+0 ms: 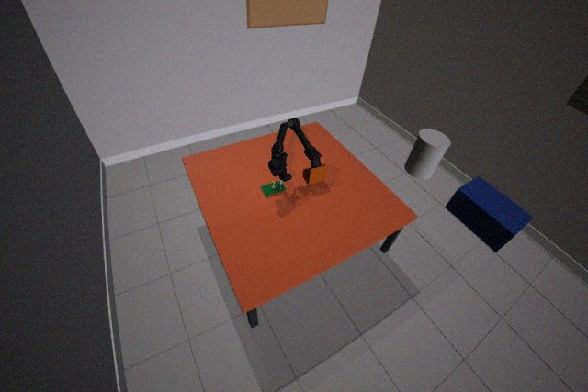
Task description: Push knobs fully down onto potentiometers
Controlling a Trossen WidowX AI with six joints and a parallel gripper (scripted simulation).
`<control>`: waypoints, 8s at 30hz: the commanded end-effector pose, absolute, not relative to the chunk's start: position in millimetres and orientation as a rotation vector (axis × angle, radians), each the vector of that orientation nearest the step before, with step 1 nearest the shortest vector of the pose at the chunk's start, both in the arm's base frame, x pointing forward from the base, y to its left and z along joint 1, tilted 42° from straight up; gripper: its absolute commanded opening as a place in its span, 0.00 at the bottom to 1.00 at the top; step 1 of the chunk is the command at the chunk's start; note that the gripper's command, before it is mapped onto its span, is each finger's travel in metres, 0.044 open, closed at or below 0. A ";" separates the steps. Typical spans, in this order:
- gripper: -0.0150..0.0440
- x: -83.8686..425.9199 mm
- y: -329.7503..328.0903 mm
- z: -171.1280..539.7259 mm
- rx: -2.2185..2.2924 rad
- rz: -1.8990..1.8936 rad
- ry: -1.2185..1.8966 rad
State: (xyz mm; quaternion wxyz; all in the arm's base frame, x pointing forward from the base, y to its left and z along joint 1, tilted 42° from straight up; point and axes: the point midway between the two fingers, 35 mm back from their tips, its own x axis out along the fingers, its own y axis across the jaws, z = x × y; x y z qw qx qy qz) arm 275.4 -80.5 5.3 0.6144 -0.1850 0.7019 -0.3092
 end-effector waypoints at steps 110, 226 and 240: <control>0.25 272.8 -91.2 -6.3 -0.434 -0.711 1.617; 0.25 271.1 -97.3 -13.3 -0.435 -0.711 1.617; 0.25 270.9 -97.8 -13.8 -0.435 -0.711 1.617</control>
